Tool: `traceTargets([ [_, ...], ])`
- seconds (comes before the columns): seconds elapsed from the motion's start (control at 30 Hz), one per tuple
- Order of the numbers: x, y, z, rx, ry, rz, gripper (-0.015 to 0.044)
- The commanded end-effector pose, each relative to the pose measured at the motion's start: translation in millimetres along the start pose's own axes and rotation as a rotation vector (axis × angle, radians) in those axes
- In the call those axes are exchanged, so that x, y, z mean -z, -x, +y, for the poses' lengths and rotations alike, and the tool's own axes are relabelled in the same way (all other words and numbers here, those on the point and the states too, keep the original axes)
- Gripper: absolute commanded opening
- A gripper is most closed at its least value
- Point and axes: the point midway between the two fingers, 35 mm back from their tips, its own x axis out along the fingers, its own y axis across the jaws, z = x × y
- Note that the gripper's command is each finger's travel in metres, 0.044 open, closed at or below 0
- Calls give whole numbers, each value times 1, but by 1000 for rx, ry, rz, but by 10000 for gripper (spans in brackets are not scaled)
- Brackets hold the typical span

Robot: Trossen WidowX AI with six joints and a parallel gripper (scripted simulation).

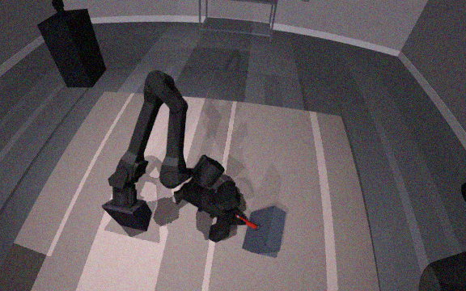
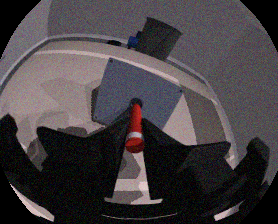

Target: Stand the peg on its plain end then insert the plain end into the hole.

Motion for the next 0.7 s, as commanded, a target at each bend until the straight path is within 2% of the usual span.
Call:
traceTargets([
  [0.0, 0, 1, 0, 0, 0, 1, 0],
  [0.67, -3, 1, 0, 0, 0, 0, 0],
])
